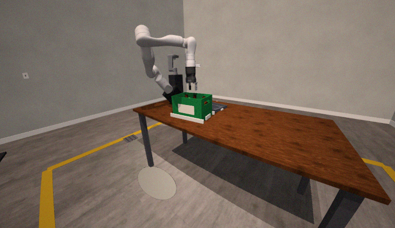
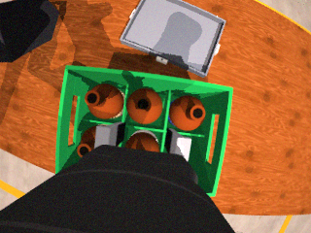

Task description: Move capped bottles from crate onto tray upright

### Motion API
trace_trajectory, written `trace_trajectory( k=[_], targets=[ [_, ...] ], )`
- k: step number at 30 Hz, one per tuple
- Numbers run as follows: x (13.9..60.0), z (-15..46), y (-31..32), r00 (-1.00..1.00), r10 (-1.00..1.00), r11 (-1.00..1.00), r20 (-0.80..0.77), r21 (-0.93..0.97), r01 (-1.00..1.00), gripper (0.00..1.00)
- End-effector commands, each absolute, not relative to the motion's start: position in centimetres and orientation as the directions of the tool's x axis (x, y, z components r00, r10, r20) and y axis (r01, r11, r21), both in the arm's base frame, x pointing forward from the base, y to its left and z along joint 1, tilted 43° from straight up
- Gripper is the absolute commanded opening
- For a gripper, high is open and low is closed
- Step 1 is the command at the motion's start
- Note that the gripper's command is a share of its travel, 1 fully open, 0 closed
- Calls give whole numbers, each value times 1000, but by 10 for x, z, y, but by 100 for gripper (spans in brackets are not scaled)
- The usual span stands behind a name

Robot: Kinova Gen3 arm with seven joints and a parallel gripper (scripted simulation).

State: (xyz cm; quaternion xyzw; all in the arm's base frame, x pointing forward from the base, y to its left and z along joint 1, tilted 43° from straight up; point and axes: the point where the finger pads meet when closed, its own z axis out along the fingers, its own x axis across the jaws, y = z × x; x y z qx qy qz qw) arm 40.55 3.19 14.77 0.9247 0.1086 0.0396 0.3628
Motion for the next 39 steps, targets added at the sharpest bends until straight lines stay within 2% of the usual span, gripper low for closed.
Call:
trace_trajectory(
  k=[1, 20, 39],
  targets=[
    [406, 148, 33, 973, 231, -713, -4, 679, 172, 100],
    [408, 176, -9, 922, 363, -656, -134, 666, 355, 100],
    [409, 177, -11, 830, 490, -568, -266, 625, 536, 100]
  ],
)
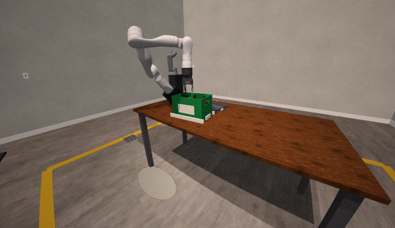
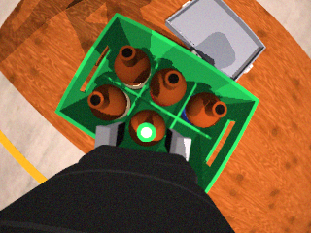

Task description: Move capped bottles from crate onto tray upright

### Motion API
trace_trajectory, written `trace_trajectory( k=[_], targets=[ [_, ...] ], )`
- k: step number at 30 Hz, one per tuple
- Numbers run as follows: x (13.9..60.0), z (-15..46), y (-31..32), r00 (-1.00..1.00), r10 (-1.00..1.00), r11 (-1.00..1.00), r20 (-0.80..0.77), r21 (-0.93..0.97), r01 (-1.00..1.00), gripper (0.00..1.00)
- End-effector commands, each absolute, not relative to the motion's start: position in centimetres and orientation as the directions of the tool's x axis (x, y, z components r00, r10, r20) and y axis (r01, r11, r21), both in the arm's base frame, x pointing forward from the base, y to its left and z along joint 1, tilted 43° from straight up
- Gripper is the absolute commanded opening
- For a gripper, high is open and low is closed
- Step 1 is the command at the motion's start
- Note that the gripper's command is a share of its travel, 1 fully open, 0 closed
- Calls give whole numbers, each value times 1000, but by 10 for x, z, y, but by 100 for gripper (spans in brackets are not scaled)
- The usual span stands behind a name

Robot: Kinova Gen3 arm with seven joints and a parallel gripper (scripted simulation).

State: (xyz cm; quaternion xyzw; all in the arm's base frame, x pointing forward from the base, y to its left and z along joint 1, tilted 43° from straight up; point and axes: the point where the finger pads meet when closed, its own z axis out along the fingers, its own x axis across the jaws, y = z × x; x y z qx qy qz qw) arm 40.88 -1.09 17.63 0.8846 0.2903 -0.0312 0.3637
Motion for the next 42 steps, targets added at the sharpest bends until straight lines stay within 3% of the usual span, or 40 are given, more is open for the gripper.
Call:
trace_trajectory(
  k=[1, 32, 42],
  targets=[
    [409, 177, -10, 822, 499, -560, -273, 622, 547, 100],
    [409, 177, -12, 570, 666, -344, -481, 479, 807, 100],
    [411, 166, -21, 568, 667, -342, -482, 479, 808, 100]
  ],
)
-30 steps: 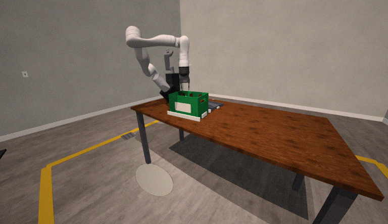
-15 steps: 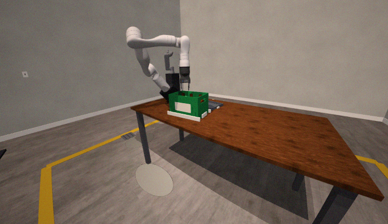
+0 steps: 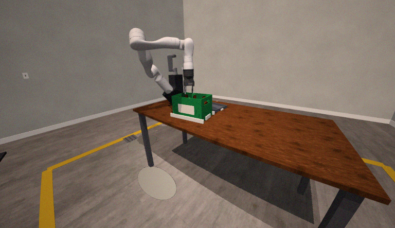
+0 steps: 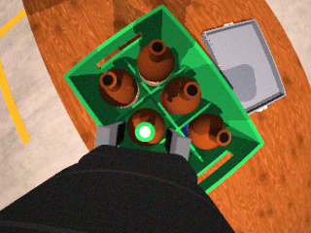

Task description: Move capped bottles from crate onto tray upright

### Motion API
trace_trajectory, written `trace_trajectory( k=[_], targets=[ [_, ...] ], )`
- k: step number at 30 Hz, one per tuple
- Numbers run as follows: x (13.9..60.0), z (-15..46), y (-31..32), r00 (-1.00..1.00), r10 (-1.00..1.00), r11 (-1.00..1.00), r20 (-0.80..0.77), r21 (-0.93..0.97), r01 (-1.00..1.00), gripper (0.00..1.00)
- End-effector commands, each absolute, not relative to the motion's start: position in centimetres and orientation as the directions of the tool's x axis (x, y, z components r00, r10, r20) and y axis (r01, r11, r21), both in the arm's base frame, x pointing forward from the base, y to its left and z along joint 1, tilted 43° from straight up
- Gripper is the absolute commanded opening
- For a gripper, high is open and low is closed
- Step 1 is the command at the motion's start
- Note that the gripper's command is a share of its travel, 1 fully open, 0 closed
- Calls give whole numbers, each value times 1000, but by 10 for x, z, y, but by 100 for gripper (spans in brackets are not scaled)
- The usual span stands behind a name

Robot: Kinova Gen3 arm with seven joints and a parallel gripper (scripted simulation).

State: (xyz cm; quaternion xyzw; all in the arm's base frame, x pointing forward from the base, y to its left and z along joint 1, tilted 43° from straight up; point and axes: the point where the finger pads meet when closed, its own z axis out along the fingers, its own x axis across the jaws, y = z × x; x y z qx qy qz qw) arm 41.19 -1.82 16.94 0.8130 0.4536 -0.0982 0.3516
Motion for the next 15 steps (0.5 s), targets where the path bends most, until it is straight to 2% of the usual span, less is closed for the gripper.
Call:
trace_trajectory(
  k=[1, 15],
  targets=[
    [411, 165, -22, 568, 667, -342, -482, 479, 809, 100],
    [413, 156, -30, 565, 668, -340, -484, 476, 811, 100]
  ],
)
